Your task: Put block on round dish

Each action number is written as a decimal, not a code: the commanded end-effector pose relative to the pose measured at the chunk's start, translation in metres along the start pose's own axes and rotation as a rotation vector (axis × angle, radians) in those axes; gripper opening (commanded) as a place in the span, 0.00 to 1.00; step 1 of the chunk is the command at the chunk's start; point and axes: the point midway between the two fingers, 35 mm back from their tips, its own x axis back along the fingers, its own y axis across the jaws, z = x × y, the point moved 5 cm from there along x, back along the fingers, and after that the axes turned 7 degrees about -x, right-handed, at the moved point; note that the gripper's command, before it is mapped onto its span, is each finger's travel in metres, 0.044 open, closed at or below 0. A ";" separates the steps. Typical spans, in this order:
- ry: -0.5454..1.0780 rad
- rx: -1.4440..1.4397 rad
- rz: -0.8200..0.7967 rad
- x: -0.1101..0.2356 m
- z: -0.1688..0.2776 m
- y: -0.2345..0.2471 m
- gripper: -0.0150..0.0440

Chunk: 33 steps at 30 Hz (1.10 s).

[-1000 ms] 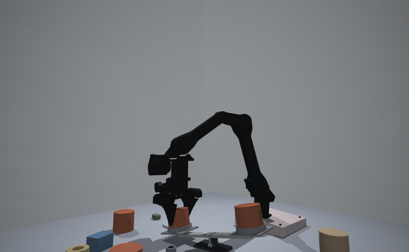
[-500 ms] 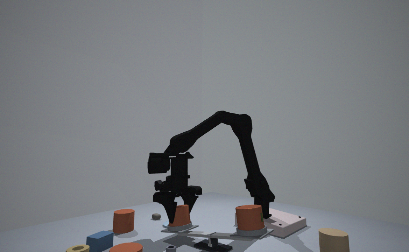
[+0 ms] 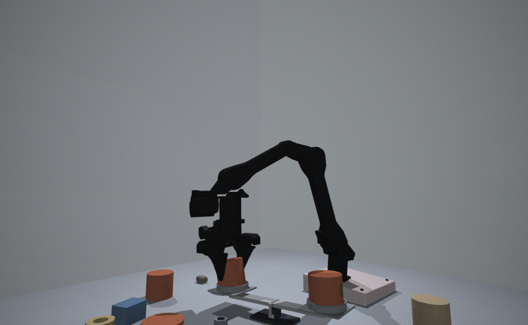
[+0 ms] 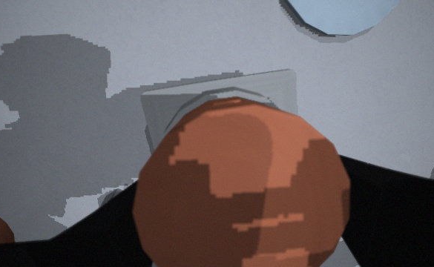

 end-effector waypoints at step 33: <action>-0.012 0.001 -0.019 0.052 -0.002 0.004 0.25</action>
